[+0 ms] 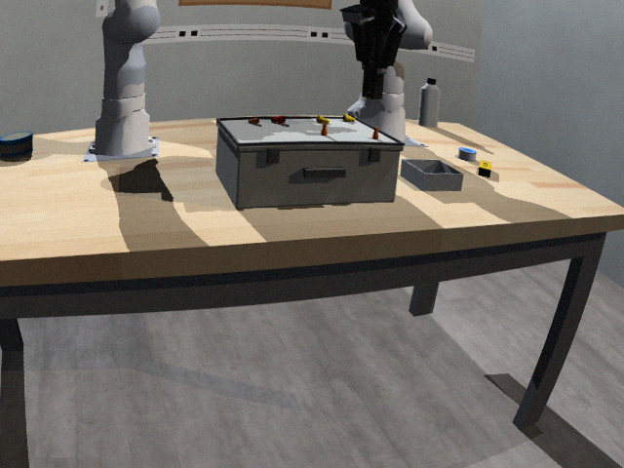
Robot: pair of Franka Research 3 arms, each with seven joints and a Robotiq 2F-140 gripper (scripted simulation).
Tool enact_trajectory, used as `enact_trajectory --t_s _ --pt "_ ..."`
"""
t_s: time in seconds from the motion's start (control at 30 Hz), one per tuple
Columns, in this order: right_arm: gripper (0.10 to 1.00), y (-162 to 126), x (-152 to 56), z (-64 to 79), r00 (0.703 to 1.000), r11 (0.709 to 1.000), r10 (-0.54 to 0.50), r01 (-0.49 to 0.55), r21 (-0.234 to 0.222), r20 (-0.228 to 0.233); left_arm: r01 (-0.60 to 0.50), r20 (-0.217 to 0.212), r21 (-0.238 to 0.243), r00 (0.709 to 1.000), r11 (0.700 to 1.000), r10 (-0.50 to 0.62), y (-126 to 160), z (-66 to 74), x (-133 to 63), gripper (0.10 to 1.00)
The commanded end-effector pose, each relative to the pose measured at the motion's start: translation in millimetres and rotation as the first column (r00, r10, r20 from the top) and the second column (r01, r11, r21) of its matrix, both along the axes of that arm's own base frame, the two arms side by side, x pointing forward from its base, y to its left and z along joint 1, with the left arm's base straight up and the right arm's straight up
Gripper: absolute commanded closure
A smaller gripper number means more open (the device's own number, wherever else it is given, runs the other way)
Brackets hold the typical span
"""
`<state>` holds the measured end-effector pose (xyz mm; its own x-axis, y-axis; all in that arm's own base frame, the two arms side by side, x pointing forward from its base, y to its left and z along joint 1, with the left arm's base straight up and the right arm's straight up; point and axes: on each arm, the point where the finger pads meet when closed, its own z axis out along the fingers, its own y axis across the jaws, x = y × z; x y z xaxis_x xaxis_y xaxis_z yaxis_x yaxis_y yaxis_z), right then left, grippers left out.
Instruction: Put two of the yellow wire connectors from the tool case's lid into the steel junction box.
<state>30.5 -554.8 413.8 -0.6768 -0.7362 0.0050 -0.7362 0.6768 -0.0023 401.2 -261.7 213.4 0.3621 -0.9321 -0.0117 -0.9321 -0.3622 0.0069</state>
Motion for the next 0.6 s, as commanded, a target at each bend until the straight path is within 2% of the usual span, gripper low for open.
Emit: enact_trajectory --t_s 0.0,0.17,0.23,0.57 --pt "0.098 0 0 0.1 1.000 1.000 0.000 0.000 0.000 0.000 0.073 0.011 -0.008 0.997 0.997 -0.073 34 2.0 2.8 0.950" --pt "0.098 0 0 0.1 1.000 1.000 0.000 0.000 0.000 0.000 0.073 0.011 -0.008 0.997 0.997 -0.073 79 2.0 1.7 0.950" --pt "0.098 0 0 0.1 1.000 1.000 0.000 0.000 0.000 0.000 0.073 0.011 -0.008 0.997 0.997 -0.073 79 2.0 1.7 0.950" --pt "0.098 0 0 0.1 1.000 1.000 0.000 0.000 0.000 0.000 0.073 0.011 -0.008 0.997 0.997 -0.073 145 2.0 0.2 0.950"
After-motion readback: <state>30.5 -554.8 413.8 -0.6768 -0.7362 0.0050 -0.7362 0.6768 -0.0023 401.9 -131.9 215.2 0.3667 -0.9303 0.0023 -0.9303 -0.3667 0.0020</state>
